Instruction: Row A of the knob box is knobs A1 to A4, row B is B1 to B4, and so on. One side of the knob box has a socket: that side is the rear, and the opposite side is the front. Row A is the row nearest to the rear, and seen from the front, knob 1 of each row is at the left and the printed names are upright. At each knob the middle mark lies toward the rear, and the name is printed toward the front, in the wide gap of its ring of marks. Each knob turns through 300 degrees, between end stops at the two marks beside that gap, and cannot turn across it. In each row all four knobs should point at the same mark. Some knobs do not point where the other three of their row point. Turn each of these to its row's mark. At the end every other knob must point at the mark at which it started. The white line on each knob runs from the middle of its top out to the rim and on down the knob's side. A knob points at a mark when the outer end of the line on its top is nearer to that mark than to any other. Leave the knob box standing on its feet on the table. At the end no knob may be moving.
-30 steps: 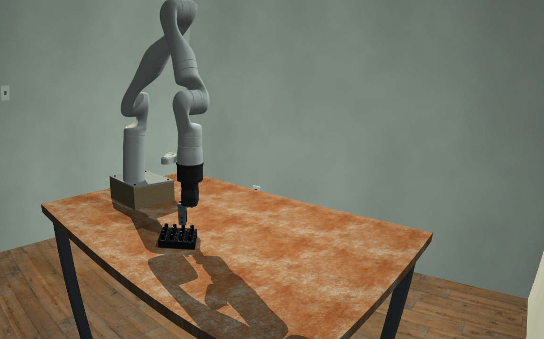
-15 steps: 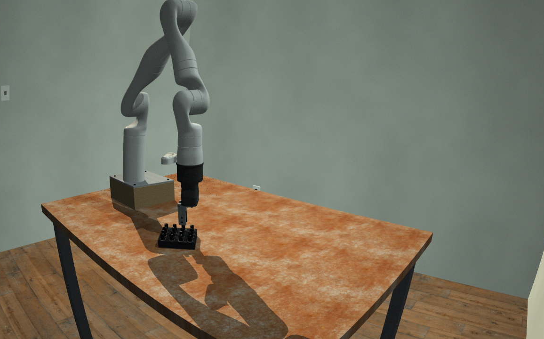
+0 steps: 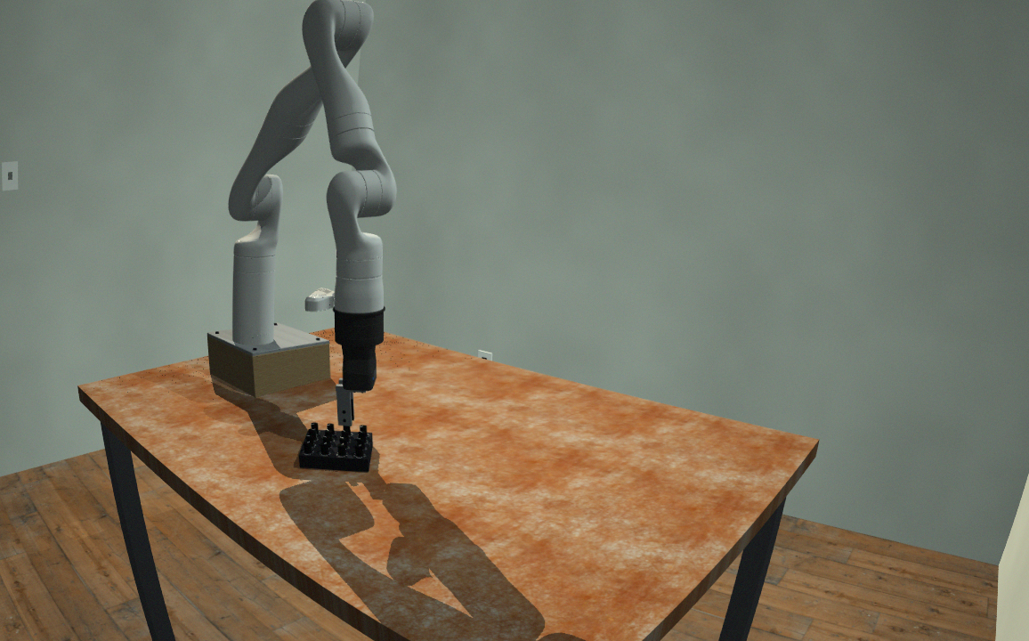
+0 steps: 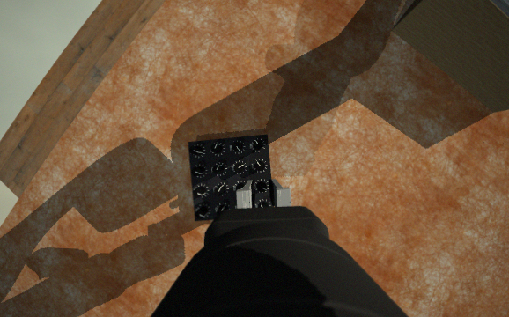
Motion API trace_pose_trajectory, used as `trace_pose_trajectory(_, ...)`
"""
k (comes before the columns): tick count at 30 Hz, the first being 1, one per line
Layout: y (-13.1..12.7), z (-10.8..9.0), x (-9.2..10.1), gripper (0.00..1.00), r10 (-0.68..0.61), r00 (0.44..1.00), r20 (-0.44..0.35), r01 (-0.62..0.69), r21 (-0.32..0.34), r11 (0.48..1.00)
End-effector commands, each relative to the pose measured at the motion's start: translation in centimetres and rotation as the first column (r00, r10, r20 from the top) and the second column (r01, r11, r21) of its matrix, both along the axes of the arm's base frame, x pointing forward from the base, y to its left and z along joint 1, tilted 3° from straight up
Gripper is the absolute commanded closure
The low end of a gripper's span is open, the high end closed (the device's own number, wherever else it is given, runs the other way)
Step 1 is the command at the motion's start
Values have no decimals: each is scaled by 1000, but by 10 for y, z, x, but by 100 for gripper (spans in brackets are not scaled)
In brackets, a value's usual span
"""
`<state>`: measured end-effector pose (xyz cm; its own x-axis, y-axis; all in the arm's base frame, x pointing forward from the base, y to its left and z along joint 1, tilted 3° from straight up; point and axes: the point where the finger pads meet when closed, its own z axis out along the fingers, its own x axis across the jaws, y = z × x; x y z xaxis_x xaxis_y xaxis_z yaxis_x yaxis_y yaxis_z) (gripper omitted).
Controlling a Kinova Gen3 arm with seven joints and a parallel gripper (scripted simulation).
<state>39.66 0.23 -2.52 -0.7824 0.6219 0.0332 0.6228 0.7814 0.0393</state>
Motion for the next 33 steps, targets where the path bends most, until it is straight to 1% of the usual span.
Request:
trace_pose_trajectory(1, 0, 0, 0, 54, 0, 1000, 1, 0, 0, 1000)
trace_pose_trajectory(15, 1, -10, 0, 54, 0, 1000, 1, 0, 0, 1000)
trace_pose_trajectory(33, 1, -13, 0, 54, 0, 1000, 1, 0, 0, 1000)
